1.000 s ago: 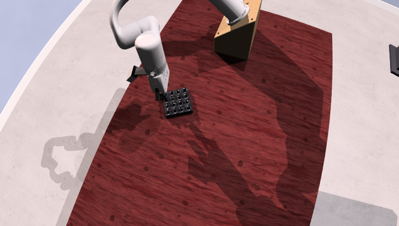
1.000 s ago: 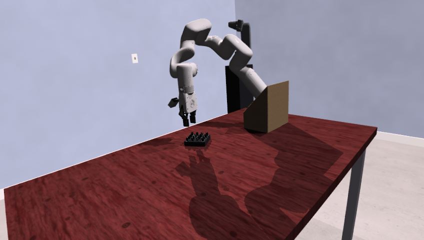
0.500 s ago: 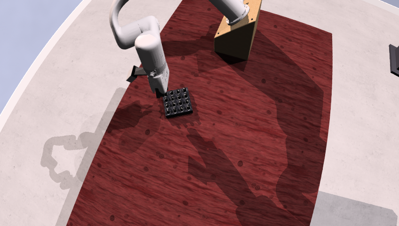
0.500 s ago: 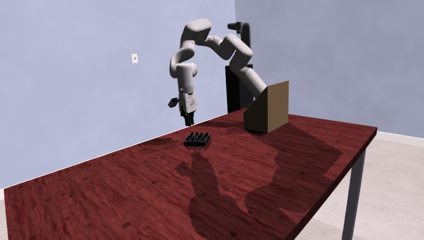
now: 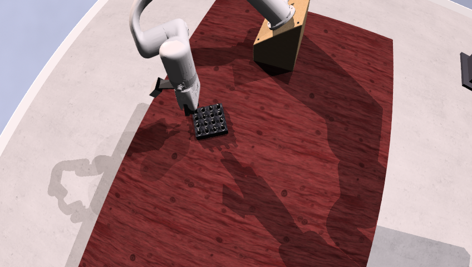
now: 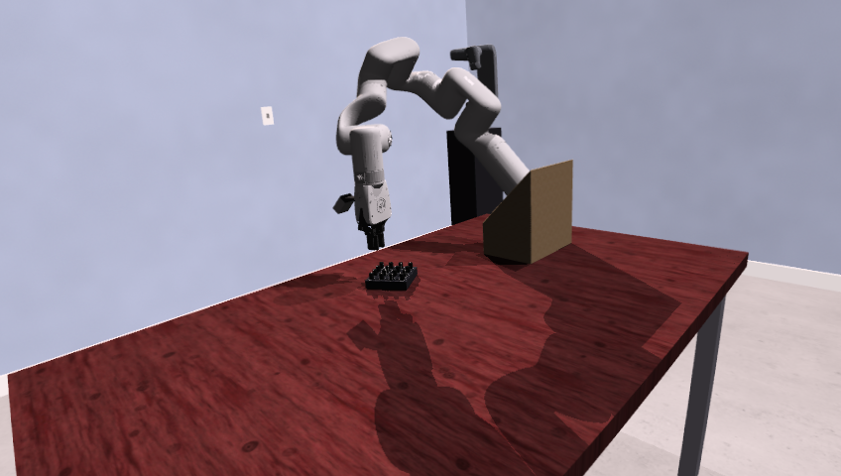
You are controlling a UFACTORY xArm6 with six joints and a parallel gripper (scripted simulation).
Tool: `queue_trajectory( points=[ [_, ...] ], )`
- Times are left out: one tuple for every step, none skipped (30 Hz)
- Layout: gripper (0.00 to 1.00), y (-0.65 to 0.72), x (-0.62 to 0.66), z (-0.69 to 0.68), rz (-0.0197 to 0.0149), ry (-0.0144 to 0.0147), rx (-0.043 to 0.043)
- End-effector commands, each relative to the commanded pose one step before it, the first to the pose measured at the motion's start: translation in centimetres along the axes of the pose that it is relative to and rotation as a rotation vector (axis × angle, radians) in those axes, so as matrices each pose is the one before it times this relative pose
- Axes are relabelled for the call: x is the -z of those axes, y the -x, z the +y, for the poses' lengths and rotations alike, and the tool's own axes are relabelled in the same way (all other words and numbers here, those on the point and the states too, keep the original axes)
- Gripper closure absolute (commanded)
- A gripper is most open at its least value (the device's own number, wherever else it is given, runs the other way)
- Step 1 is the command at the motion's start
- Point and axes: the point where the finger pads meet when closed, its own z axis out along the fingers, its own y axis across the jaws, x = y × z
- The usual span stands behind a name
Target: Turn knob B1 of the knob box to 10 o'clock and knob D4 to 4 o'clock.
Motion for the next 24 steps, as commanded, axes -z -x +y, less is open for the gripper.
queue_trajectory(
  points=[
    [0.81,-0.057,0.102,-0.102,0.00074,-0.00294,-0.00089],
    [0.81,0.000,-0.004,0.000,0.00000,0.00000,0.00000],
    [0.81,0.000,-0.007,0.000,0.00000,0.00000,0.00000],
    [0.81,0.000,-0.011,0.000,0.00000,0.00000,0.00000],
    [0.81,0.000,-0.016,0.000,0.00000,0.00001,0.00000],
    [0.81,0.000,-0.021,0.000,0.00001,0.00001,0.00000],
    [0.81,0.000,-0.027,0.000,0.00001,0.00001,0.00000],
    [0.81,0.000,-0.034,0.000,0.00001,0.00001,0.00000],
    [0.81,0.000,-0.041,-0.001,0.00001,0.00001,0.00000],
    [0.81,0.000,0.000,0.000,0.00000,0.00000,0.00000],
    [0.81,0.000,0.000,0.000,0.00000,0.00000,0.00000],
    [0.81,0.000,-0.048,-0.001,0.00001,0.00002,0.00000],
    [0.81,0.000,-0.055,-0.001,0.00001,0.00002,0.00000],
    [0.81,0.000,-0.062,-0.001,0.00000,0.00002,0.00000],
    [0.81,0.000,-0.069,-0.001,0.00000,0.00002,0.00000],
    [0.81,0.000,-0.077,0.000,-0.00001,0.00002,0.00000],
    [0.81,-0.001,-0.083,-0.001,0.00001,0.00001,0.00000],
    [0.81,-0.001,-0.089,-0.001,0.00001,0.00000,0.00000],
    [0.81,0.000,-0.096,-0.001,0.00001,0.00000,0.00000],
    [0.81,0.000,-0.102,-0.001,0.00000,0.00000,0.00001],
    [0.81,0.000,-0.108,-0.001,-0.00001,0.00000,0.00001],
    [0.81,-0.001,-0.113,-0.001,0.00001,0.00000,0.00000],
    [0.81,-0.001,-0.118,-0.002,0.00001,0.00000,0.00000],
    [0.81,0.000,-0.122,-0.001,0.00000,0.00000,0.00000]
  ],
)
